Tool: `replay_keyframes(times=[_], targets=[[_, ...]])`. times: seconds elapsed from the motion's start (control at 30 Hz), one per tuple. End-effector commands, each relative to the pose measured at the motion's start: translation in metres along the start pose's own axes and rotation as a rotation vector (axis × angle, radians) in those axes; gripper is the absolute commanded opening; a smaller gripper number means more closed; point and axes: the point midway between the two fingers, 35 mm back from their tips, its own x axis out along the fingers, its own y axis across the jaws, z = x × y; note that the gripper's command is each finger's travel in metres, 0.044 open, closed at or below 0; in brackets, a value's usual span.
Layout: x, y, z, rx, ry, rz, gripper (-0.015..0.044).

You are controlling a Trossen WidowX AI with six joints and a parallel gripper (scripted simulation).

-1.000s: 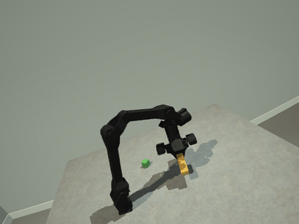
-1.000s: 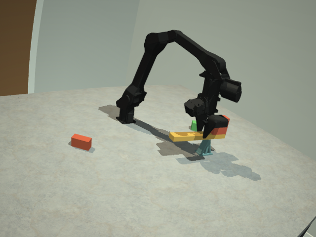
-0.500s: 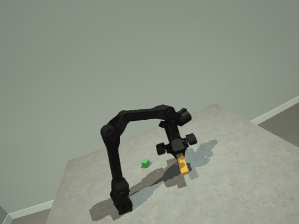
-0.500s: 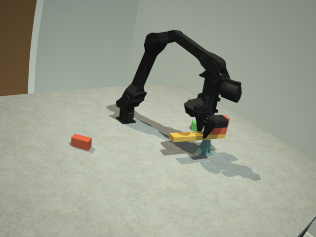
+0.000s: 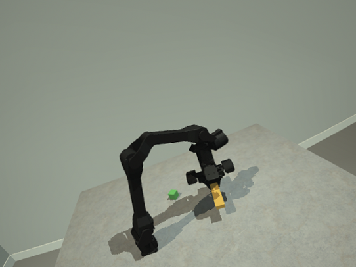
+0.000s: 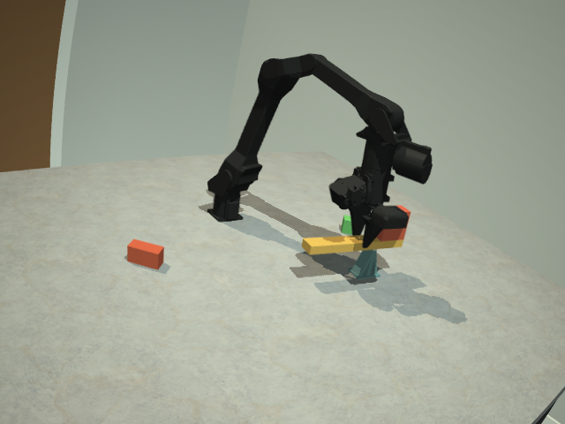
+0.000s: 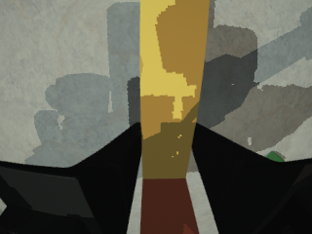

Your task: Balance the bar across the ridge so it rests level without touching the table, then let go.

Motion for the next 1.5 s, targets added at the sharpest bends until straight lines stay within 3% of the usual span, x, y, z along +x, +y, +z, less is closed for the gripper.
replay_keyframes(times=[0.0, 0.63, 0.87, 1.47], targets=[[0.0002, 0.0, 0.0, 0.0, 0.0, -0.001, 0.0], [0.0002, 0.0, 0.0, 0.0, 0.0, -0.001, 0.0], [0.0002, 0.0, 0.0, 0.0, 0.0, -0.001, 0.0167], [0.0002, 0.0, 0.0, 0.0, 0.0, -0.001, 0.0168]])
